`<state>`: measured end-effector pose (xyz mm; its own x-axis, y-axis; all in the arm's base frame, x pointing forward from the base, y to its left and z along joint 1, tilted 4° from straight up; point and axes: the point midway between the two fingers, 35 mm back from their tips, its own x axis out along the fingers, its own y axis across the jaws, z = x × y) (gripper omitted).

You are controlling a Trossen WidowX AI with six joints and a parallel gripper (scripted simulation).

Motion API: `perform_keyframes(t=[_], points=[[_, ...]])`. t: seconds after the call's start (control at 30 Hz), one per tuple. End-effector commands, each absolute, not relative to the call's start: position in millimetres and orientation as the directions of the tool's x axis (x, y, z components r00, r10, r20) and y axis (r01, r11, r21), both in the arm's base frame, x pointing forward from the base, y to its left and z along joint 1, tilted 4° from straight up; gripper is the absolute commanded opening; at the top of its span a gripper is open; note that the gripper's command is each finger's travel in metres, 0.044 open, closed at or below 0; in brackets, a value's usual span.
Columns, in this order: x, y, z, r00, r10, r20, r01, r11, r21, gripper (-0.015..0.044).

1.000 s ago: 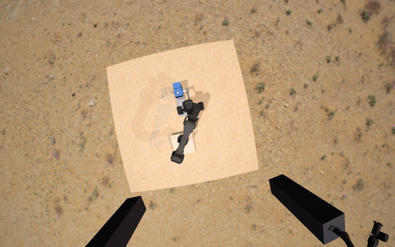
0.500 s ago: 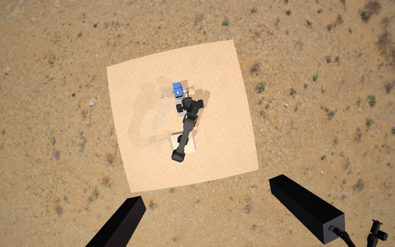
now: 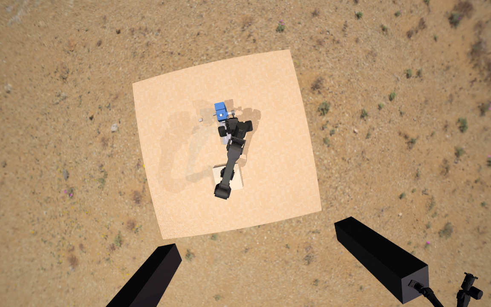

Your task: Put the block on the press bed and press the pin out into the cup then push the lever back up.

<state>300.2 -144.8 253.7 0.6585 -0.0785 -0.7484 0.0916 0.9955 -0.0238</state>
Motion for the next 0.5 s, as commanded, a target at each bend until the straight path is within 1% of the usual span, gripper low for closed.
perform_keyframes(t=[0.0,0.47], points=[[308.2,-145.6,258.6,0.664,-0.080,-0.743,0.092,0.995,-0.024,0.0000],[325.8,-147.0,267.2,0.665,-0.080,-0.742,0.092,0.995,-0.024,0.0000]])
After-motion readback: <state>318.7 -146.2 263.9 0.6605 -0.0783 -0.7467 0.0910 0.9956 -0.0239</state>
